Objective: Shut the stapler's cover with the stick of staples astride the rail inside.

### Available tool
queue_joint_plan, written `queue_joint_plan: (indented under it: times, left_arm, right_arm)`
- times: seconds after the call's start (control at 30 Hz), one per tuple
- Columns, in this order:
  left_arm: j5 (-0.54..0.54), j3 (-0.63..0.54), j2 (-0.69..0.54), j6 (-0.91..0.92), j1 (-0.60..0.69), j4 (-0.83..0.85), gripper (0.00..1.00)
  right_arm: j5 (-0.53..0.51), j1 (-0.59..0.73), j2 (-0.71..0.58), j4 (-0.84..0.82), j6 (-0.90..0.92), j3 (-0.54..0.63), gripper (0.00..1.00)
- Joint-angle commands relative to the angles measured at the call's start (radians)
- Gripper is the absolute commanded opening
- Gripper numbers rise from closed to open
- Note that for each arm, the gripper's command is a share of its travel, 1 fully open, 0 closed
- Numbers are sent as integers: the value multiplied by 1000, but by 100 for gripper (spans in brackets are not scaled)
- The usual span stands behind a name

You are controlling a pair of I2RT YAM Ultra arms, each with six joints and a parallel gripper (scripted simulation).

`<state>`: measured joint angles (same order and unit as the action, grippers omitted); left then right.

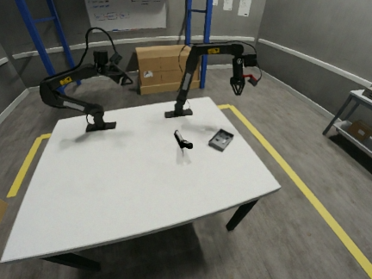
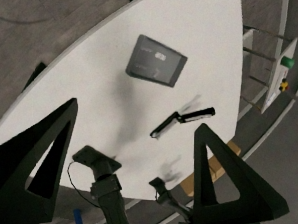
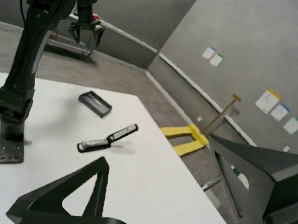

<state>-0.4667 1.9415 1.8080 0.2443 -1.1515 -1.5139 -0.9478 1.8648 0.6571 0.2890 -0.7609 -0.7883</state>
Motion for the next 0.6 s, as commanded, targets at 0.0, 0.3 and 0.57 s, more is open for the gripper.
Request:
queue_joint_plan:
  times: [0.0,0.3,0.57]
  left_arm:
    - [-12,16,-19,5,0,10,100]
    - [-12,16,-19,5,0,10,100]
    - [-1,4,-6,0,0,2,100]
  right_arm:
    - [-2,0,-6,-4,5,-14,100]
    - [-2,0,-6,-4,5,-14,100]
    - [0,0,0,-4,0,-5,100]
